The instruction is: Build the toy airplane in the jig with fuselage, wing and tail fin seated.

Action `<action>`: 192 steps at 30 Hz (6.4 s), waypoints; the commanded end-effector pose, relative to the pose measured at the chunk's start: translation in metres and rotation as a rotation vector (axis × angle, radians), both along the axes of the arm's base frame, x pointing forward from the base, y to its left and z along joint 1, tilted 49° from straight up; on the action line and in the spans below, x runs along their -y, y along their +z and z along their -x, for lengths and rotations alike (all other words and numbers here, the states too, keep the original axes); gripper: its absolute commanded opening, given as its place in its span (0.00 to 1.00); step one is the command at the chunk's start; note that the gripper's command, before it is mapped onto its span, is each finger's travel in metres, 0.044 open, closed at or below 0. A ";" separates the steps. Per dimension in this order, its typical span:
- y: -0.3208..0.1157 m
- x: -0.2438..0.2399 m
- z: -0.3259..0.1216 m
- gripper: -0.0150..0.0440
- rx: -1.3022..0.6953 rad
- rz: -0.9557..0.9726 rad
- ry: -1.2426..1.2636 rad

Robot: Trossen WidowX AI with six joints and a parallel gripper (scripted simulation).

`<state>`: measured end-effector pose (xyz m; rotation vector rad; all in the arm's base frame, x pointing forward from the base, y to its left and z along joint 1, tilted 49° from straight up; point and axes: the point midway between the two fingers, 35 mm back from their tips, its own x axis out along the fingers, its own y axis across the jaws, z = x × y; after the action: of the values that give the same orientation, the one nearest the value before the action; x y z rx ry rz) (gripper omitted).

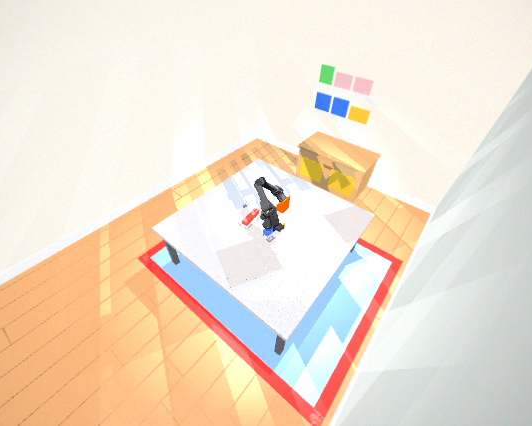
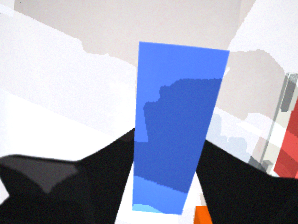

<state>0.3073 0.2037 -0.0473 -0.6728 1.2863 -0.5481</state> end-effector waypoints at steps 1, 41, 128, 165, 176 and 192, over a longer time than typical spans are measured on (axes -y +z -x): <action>0.008 -0.009 0.004 0.25 0.003 -0.001 -0.006; 0.091 0.044 -0.013 0.25 0.330 -0.106 -0.326; 0.170 0.196 0.006 0.58 0.964 -0.252 -0.909; 0.154 0.213 0.002 0.66 0.965 -0.253 -0.916; 0.154 0.213 0.002 1.00 0.965 -0.253 -0.916; 0.210 0.150 0.016 1.00 0.962 -0.252 -0.910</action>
<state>0.2935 0.0478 0.1572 0.4408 0.6372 -1.2133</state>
